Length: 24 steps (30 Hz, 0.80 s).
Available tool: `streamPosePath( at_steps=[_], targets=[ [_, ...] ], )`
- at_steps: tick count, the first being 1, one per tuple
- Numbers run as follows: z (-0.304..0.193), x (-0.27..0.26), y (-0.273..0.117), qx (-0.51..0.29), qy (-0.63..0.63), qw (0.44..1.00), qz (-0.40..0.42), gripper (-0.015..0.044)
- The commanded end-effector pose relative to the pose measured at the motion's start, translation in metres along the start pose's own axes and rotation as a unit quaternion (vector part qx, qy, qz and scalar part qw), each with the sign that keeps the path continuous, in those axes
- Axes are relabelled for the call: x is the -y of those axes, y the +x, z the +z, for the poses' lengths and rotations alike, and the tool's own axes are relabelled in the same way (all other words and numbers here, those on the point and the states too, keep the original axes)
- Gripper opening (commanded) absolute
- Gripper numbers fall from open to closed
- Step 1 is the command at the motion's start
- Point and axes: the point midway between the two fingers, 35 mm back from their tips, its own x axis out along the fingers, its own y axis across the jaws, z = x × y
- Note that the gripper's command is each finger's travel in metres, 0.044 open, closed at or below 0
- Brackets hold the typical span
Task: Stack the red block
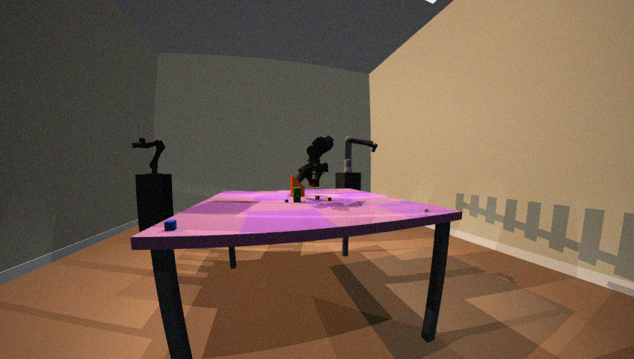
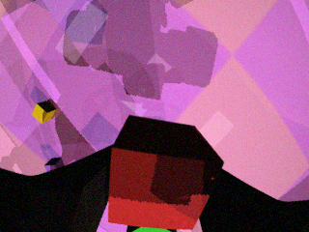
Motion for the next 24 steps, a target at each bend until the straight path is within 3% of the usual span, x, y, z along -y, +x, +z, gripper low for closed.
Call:
streamPosePath(
  at_steps=[1, 10, 24],
  targets=[
    [0.001, 0.0, -0.015, -0.001, -0.005, 1.0, -0.004, 0.0],
    [-0.003, 0.002, -0.015, -0.001, -0.005, 1.0, -0.004, 0.0],
    [-0.073, 0.019, -0.018, -0.004, -0.003, 1.0, -0.008, 0.0]
  ],
)
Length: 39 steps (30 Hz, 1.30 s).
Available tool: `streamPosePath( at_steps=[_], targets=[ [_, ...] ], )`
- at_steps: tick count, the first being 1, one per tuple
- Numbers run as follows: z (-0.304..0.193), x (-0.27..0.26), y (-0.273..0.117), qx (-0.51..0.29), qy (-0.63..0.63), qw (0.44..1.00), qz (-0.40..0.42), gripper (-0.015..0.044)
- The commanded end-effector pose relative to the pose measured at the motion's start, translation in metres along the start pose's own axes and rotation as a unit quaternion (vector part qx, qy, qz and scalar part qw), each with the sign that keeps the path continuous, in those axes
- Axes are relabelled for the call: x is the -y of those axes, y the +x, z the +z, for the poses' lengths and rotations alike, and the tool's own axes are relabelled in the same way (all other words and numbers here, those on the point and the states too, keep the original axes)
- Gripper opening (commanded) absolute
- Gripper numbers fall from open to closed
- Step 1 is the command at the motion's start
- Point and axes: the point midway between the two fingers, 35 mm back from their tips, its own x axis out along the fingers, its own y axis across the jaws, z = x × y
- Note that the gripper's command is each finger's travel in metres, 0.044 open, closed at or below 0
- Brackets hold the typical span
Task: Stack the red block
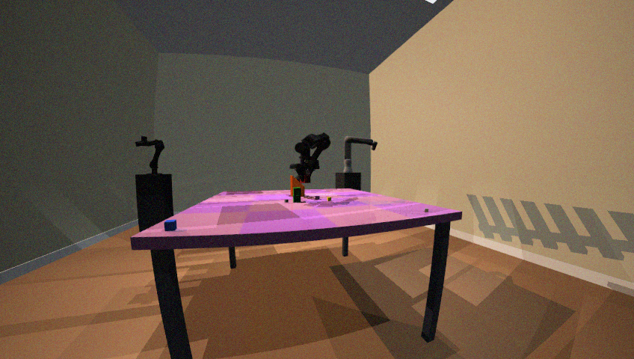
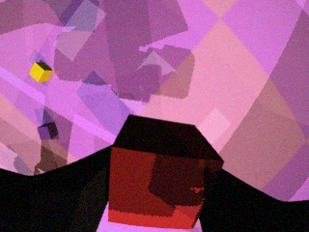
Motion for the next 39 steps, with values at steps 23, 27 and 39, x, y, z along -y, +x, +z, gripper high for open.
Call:
streamPosePath(
  at_steps=[23, 27, 39],
  targets=[
    [-0.076, 0.002, 0.015, -0.004, 0.0, 1.0, 0.004, 0.0],
    [-0.076, 0.001, 0.03, -0.004, 0.0, 1.0, 0.004, 0.0],
    [-0.076, 0.001, 0.033, -0.004, 0.0, 1.0, 0.004, 0.0]
  ],
)
